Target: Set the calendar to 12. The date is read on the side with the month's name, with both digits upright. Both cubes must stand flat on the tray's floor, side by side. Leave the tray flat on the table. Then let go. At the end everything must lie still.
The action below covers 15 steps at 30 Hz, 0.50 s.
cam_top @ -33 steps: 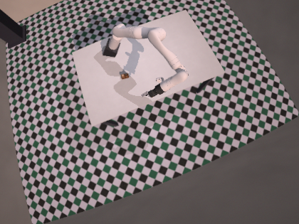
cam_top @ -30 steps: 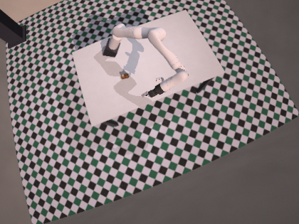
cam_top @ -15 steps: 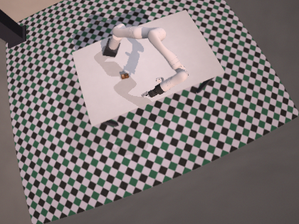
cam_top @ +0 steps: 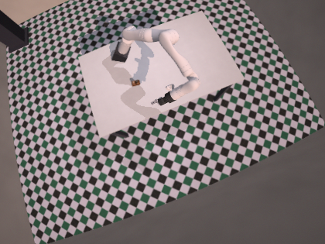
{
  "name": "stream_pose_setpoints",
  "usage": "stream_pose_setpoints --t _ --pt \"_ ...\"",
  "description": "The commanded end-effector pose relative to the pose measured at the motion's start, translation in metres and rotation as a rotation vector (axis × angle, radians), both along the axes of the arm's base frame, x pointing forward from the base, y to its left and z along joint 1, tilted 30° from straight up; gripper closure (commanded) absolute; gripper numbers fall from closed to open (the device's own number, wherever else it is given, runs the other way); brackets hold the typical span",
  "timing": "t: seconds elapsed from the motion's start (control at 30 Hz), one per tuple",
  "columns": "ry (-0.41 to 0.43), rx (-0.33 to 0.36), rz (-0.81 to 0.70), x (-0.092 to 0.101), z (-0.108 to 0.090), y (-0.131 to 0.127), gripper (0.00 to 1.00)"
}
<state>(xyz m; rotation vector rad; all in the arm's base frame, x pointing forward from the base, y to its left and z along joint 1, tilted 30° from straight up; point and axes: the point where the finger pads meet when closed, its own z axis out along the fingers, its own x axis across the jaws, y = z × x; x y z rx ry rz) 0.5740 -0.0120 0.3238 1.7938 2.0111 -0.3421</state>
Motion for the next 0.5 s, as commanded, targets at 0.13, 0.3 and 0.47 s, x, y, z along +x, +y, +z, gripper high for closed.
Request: stream_pose_setpoints --t 0.13,0.3,0.47 --pt "0.071 0.076 0.012 -0.023 -0.024 -0.025 0.0" --pt "0.155 0.207 0.051 -0.058 -0.06 -0.038 0.0" --pt "0.209 0.375 0.078 -0.101 -0.096 -0.043 0.0"
